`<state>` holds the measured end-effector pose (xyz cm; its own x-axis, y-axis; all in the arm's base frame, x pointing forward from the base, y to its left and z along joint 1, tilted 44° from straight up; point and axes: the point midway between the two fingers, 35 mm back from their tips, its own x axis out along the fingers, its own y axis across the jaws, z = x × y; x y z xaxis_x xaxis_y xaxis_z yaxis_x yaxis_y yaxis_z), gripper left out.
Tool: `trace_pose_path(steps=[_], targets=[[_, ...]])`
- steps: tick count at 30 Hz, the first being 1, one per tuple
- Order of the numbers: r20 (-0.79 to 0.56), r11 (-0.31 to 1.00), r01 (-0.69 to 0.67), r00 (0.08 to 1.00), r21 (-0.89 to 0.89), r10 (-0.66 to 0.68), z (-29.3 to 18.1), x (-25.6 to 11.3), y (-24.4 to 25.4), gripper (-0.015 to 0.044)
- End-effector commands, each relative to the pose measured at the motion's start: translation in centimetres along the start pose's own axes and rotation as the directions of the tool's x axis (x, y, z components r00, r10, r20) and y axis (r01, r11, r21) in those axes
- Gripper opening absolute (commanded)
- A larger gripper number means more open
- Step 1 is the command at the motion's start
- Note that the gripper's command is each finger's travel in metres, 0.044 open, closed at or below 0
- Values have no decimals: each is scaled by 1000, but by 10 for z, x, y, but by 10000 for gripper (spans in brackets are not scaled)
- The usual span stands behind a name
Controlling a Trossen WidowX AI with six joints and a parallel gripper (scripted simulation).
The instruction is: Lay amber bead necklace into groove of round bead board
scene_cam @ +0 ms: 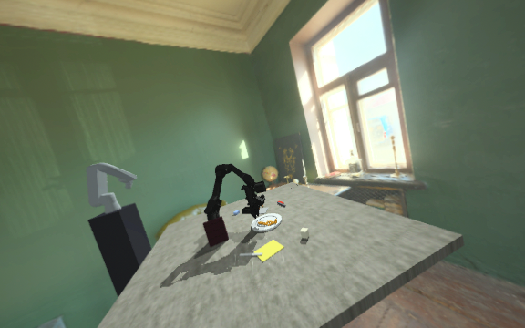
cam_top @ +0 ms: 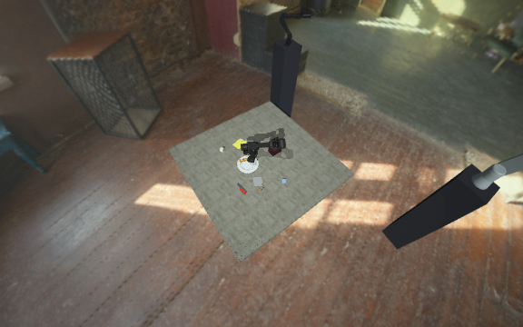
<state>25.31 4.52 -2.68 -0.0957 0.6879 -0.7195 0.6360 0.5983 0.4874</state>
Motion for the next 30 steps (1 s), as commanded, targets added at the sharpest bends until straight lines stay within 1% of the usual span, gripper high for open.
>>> trace_pose_path(steps=[1, 5, 6, 7, 10, 30], targets=[[-2, 1000, 6, 1000, -19, -6, 1, 1, -2, 120], [-3, 1000, 6, 1000, -19, -6, 1, 15, -2, 120], [-3, 1000, 6, 1000, -19, -6, 1, 16, -2, 120], [7, 1000, 4, 1000, -27, -4, 2, 7, 0, 120], [7, 1000, 4, 1000, -27, -4, 2, 9, 0, 120], [-3, 1000, 5, 1000, -19, -5, 0, 39, -2, 120]])
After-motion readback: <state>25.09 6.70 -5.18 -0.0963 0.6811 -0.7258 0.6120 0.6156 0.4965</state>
